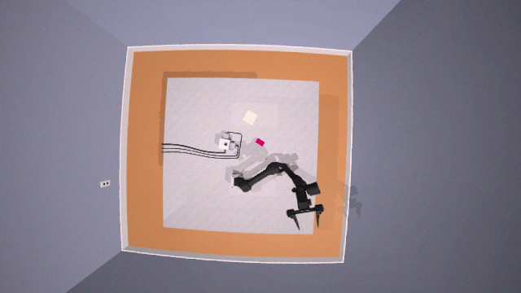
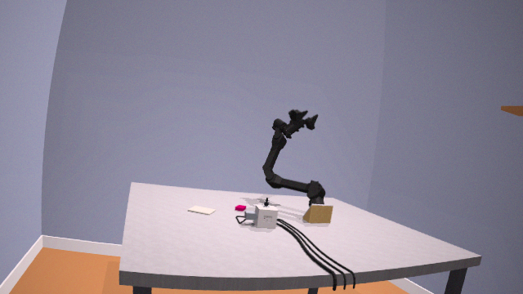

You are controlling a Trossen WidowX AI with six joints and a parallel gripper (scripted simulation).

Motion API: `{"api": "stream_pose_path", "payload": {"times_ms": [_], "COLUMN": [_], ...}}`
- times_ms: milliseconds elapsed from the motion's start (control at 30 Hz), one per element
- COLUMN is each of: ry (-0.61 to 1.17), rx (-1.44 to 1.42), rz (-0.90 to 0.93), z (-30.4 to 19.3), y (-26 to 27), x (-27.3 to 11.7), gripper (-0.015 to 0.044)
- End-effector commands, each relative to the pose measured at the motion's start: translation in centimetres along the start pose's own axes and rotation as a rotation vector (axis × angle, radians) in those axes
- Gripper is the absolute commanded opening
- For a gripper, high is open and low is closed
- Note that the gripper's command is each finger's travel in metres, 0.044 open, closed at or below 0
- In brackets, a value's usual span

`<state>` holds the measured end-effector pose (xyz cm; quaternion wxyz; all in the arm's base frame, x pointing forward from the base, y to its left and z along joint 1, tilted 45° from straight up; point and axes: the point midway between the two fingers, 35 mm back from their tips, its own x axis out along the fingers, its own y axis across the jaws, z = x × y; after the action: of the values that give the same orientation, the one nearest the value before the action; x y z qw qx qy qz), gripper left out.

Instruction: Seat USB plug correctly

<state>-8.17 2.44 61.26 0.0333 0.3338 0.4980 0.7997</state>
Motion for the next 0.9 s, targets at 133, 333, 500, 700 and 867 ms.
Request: {"api": "stream_pose_path", "payload": {"times_ms": [133, 333, 500, 700, 867], "ry": [-0.211, -0.336, -0.407, -0.423, -0.358], "rx": [-0.257, -0.398, -0.465, -0.485, -0.449], "rz": [-0.448, -0.801, -1.086, -1.445, -1.74], "z": [6.0, 12.3, 17.7, 22.9, 26.1], "y": [-12.2, -20.7, -26.9, -33.5, -38.0], "x": [5.5, 4.8, 1.8, -4.4, -11.2], "gripper": [0.044, 0.044, 0.044, 0.044, 0.044]}}
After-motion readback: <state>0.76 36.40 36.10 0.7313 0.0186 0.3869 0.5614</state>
